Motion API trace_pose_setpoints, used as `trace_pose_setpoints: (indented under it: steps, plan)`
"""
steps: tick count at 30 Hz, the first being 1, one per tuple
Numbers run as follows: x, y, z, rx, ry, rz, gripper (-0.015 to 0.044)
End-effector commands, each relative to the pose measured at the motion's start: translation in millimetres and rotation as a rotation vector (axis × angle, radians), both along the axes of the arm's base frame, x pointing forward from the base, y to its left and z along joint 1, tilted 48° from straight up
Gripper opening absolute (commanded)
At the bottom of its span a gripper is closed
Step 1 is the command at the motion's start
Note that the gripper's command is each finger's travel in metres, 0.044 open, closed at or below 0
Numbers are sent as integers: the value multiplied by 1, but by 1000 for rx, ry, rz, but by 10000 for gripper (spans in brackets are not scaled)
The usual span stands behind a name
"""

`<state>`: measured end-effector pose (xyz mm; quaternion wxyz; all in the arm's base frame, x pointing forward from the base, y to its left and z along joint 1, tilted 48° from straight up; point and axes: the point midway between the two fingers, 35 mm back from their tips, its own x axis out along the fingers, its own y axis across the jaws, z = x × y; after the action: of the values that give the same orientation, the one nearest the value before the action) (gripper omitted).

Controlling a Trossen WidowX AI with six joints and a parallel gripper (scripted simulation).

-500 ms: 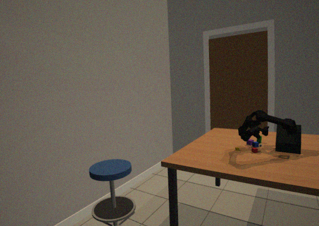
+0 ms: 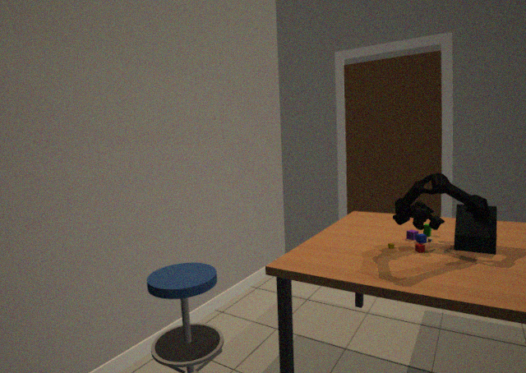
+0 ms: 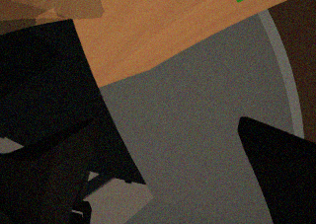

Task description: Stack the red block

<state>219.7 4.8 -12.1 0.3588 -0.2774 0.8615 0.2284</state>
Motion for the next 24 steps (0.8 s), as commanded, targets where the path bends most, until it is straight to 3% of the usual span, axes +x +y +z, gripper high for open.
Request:
trace_pose_setpoints:
  steps: [1,12,24]
  plan:
    - [4,24,5,170,-116,-120,440]
    - [28,82,45,632,-398,-313,440]
    - [42,124,117,1120,-640,-345,440]
